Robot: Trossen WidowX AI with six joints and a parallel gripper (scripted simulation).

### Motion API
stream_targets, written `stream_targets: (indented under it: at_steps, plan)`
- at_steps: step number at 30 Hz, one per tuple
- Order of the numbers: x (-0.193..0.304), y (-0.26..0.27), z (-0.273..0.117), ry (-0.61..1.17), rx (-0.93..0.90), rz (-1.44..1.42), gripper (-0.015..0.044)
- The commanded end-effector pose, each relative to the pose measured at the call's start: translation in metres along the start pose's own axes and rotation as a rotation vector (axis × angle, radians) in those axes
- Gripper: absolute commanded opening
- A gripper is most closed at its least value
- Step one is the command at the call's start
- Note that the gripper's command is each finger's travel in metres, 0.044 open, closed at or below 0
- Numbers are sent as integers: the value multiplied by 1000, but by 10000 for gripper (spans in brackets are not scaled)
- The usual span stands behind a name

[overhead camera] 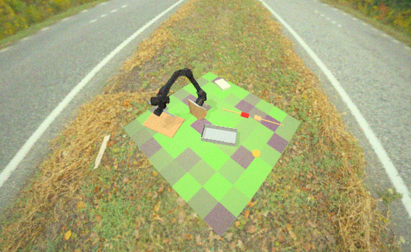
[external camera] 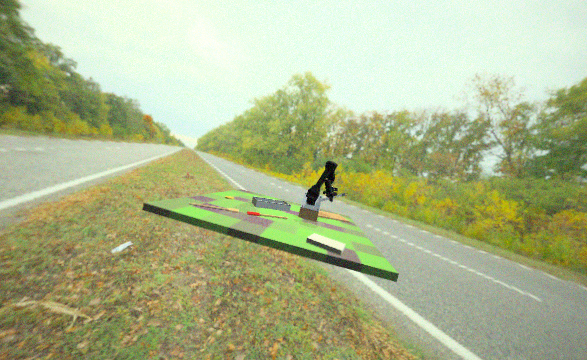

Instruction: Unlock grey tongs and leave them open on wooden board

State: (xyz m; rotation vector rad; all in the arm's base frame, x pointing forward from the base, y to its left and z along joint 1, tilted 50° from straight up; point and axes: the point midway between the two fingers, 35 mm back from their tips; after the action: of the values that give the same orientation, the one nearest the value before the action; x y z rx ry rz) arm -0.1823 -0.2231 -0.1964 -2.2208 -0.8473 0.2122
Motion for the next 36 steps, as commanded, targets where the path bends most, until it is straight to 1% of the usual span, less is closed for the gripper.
stream_targets:
  at_steps: [1,20,29,36]
  plan:
    - [-5,-1,-2,55,-19,22,-150]
    - [-1,-25,-14,424,-79,80,-150]
    - [-1,-26,-14,437,-81,83,-150]
    - [2,-24,-6,437,-81,83,-150]
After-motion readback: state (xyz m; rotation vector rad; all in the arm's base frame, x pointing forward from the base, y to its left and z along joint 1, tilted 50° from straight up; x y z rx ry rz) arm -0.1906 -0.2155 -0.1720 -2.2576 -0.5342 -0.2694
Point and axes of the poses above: the point midway between the two fingers, 35 mm back from their tips, its own z axis out along the fingers, its own y axis across the jaws, x = y × z, and after that the axes turned 10 degrees about -z, right-handed
